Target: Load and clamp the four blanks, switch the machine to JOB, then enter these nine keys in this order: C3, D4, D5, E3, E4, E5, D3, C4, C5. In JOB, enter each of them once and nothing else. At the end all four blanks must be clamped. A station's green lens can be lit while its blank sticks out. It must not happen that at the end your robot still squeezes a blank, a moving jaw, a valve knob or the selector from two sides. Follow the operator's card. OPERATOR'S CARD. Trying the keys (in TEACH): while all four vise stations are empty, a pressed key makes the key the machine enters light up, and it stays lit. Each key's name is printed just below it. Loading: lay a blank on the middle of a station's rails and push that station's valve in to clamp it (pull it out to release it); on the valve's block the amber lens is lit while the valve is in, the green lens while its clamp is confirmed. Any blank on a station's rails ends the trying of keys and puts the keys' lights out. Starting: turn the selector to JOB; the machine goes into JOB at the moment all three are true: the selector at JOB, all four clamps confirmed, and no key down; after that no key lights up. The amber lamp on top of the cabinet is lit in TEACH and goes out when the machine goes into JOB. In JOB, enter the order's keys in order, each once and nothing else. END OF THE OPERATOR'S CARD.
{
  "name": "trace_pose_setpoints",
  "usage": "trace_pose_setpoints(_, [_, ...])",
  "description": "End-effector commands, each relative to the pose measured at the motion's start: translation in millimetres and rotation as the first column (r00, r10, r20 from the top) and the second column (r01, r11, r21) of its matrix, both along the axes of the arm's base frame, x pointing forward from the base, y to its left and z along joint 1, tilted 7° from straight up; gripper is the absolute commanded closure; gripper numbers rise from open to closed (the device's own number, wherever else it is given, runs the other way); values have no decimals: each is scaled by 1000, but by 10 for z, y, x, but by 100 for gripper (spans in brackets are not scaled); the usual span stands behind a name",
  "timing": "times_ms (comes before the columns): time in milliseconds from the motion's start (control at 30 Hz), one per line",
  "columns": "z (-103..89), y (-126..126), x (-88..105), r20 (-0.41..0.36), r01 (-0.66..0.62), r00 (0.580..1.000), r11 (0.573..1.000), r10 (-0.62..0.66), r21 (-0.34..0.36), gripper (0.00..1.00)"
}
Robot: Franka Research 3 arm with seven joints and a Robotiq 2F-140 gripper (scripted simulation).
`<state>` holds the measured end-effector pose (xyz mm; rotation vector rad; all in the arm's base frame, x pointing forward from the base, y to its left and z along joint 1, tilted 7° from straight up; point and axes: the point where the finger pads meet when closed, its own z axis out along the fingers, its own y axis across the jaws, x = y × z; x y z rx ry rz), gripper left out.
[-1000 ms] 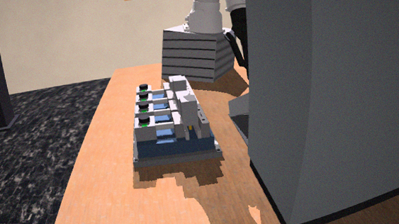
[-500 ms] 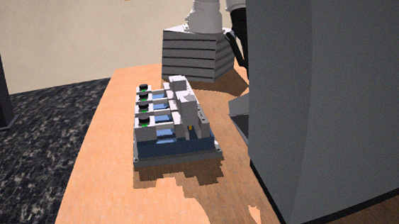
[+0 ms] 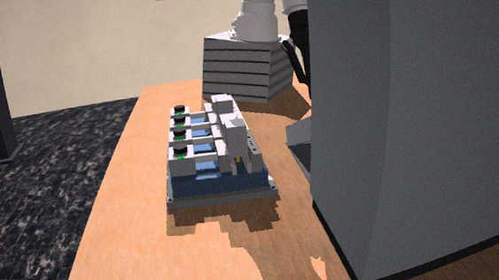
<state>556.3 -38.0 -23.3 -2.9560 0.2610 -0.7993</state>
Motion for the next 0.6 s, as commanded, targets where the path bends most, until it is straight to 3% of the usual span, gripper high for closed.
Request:
trace_pose_setpoints(0, [-2, -2, 8, 0, 36, 999, 999, -36, 20, 100])
trace_pose_setpoints(400, [-2, -2, 8, -12, 180, 984, 978, -179, 104, 100])
trace_pose_setpoints(567, [-2, -2, 8, -30, 285, 958, 944, -284, 166, 100])
